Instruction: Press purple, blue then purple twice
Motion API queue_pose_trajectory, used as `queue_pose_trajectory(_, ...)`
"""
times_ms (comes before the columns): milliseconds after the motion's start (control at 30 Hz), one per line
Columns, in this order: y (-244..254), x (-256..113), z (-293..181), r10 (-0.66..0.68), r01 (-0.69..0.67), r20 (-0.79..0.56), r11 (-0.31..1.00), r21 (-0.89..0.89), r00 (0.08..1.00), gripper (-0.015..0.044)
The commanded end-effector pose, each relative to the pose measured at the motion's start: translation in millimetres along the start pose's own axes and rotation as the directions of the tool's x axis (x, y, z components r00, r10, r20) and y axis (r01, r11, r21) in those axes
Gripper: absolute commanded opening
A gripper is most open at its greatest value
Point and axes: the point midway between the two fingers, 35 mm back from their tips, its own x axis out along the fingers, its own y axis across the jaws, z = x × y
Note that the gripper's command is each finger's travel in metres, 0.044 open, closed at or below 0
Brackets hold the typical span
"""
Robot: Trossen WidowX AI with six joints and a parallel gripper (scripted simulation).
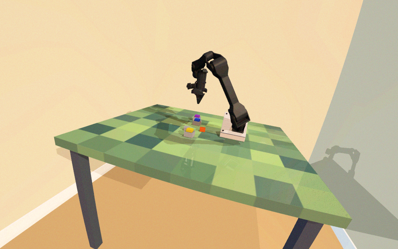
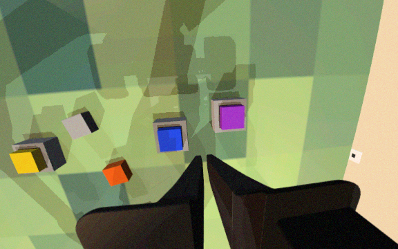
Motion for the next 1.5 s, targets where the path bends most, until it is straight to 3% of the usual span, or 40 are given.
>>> queue_pose_trajectory(0,-44,2,7,0.0,0.0,-0.004,1.0,0.002,1.0,0.002)
queue_pose_trajectory(233,-52,5,8,0.0,0.0,-0.003,1.0,0.002,1.0,0.002)
queue_pose_trajectory(433,-51,62,8,0.002,-0.002,-0.002,1.0,0.001,1.0,0.002)
queue_pose_trajectory(1467,-51,100,8,0.003,-0.003,-0.002,1.0,0.001,1.0,0.002)
